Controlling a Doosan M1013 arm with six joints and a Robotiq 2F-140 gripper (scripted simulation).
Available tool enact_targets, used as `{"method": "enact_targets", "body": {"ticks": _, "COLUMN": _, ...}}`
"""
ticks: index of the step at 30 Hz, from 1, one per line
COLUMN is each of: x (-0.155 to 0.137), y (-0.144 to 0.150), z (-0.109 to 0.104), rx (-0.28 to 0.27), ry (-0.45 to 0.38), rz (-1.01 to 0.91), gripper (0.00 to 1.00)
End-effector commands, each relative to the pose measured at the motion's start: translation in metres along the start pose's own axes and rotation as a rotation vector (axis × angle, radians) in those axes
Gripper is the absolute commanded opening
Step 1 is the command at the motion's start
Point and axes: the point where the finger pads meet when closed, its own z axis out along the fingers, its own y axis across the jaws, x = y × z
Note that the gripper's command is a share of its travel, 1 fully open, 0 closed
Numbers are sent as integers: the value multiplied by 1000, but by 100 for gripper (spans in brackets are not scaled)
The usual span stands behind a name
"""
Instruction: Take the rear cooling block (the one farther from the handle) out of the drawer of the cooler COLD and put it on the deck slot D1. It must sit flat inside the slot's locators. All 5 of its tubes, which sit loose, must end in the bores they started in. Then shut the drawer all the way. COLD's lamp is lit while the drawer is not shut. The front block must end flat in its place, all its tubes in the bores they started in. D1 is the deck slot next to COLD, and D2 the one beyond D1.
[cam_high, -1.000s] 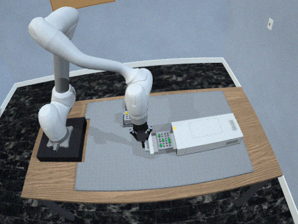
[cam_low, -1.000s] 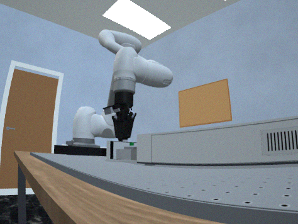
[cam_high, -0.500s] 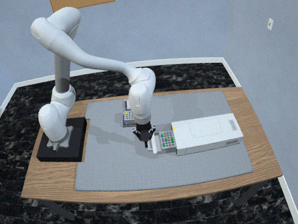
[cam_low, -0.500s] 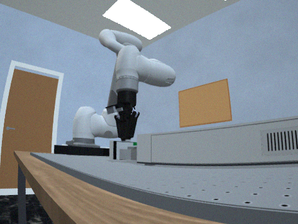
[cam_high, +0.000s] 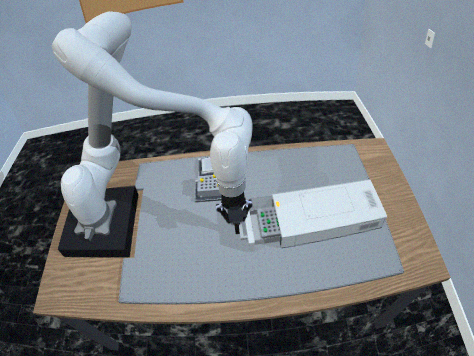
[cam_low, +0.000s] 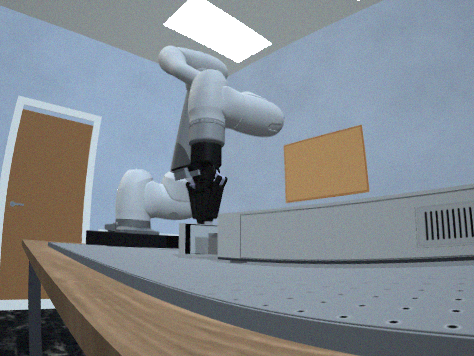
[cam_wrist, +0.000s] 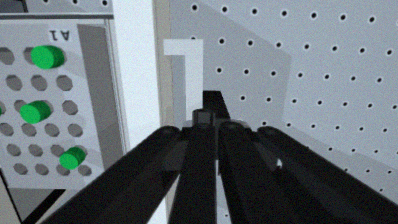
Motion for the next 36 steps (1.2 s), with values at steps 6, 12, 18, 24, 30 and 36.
{"method": "enact_targets", "body": {"ticks": 6, "x": 0, "y": -8, "z": -1, "rx": 1, "ry": 0, "rz": 0, "gripper": 10}}
{"method": "enact_targets", "body": {"ticks": 12, "x": 0, "y": -16, "z": -1, "rx": 1, "ry": 0, "rz": 0, "gripper": 10}}
{"method": "enact_targets", "body": {"ticks": 18, "x": 0, "y": -24, "z": -1, "rx": 1, "ry": 0, "rz": 0, "gripper": 10}}
{"method": "enact_targets", "body": {"ticks": 24, "x": 0, "y": -29, "z": -1, "rx": 1, "ry": 0, "rz": 0, "gripper": 10}}
{"method": "enact_targets", "body": {"ticks": 30, "x": 0, "y": -37, "z": -1, "rx": 1, "ry": 0, "rz": 0, "gripper": 10}}
{"method": "enact_targets", "body": {"ticks": 36, "x": 0, "y": -44, "z": -1, "rx": 1, "ry": 0, "rz": 0, "gripper": 10}}
